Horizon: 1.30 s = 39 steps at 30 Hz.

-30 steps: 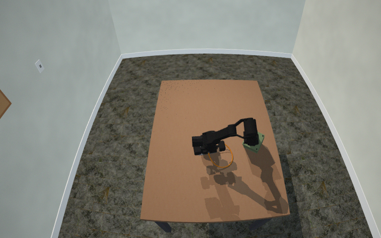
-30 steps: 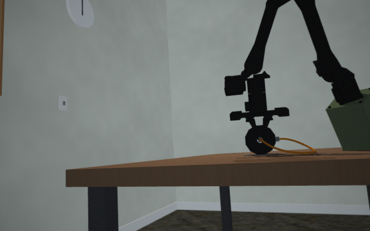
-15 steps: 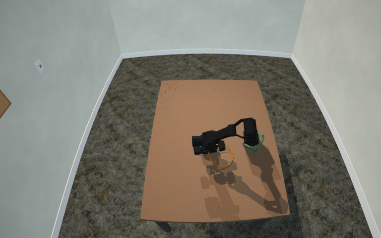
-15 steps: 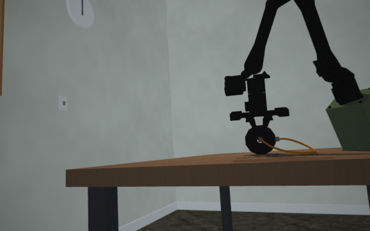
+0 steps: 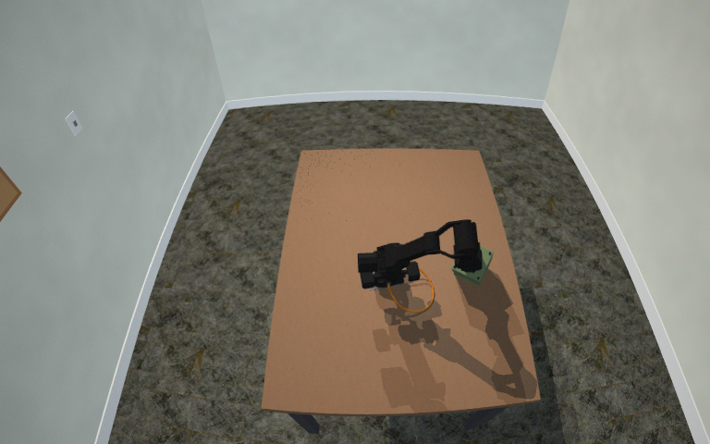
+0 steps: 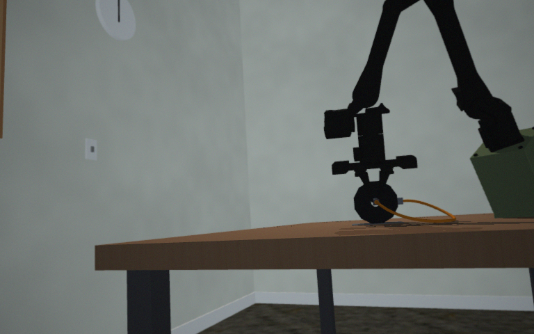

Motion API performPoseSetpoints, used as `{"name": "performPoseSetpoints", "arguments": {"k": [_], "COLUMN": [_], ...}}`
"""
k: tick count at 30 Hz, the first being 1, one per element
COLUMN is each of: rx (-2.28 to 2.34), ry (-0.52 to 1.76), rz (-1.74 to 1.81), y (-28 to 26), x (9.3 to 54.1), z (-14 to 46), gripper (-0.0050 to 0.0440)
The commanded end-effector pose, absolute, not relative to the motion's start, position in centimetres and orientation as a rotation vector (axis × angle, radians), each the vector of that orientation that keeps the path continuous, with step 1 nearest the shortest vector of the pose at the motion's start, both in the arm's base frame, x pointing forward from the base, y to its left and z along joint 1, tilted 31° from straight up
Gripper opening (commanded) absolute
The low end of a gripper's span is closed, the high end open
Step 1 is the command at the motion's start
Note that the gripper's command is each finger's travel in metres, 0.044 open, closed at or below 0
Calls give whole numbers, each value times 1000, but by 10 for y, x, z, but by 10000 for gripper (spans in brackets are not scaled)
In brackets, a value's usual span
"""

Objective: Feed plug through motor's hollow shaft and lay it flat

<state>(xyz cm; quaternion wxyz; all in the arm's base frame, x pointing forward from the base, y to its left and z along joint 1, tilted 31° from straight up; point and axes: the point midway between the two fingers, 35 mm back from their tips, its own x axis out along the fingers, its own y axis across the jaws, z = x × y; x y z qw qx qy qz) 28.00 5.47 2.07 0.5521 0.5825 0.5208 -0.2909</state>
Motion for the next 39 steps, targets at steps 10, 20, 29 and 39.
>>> {"name": "performPoseSetpoints", "arguments": {"k": [10,20,29,39], "rx": [1377,1377,1377,1377], "ry": [1235,1235,1235,1235], "rz": [-683,-683,-683,-683], "y": [54,53,52,51], "x": [281,281,282,282], "z": [20,20,19,19], "gripper": [0,0,0,0]}}
